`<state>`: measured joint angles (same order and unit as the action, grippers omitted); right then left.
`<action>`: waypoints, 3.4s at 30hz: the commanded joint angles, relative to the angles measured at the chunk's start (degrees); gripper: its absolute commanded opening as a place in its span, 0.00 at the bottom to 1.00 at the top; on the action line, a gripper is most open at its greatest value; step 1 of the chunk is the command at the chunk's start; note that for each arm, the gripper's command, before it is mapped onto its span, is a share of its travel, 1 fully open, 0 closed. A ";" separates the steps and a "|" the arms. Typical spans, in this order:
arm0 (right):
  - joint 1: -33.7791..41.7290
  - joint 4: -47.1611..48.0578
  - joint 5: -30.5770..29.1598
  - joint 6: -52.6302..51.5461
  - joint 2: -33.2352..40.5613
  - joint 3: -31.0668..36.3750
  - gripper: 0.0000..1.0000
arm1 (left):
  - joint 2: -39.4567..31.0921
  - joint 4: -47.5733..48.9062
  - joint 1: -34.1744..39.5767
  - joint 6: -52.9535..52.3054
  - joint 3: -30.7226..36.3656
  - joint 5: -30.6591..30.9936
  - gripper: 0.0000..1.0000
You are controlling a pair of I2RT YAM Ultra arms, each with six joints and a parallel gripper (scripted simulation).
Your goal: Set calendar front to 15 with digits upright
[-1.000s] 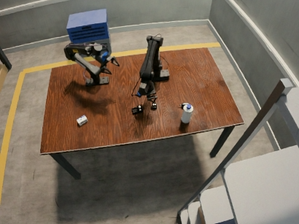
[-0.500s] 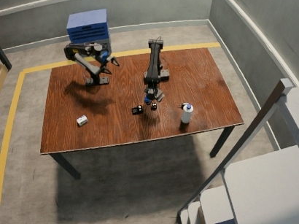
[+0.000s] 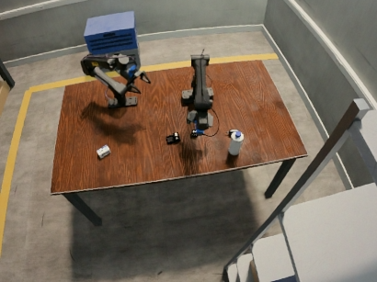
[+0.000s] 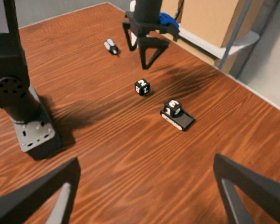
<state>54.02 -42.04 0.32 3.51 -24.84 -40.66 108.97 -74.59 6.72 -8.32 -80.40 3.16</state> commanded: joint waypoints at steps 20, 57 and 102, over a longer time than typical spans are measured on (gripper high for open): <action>-0.24 -0.99 0.44 0.11 0.94 -1.05 1.00 | 8.95 -9.31 -12.59 39.63 -13.17 11.07 1.00; -0.24 -0.99 0.44 0.11 0.94 -1.05 1.00 | 5.28 4.13 0.36 3.31 -6.65 17.94 0.55; -0.24 -0.99 0.44 0.11 0.94 -1.05 1.00 | 0.04 19.78 24.59 -41.55 5.81 -3.15 0.55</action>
<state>54.02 -42.04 0.32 3.51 -24.84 -40.66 111.44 -55.75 30.96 -49.41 -75.22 0.49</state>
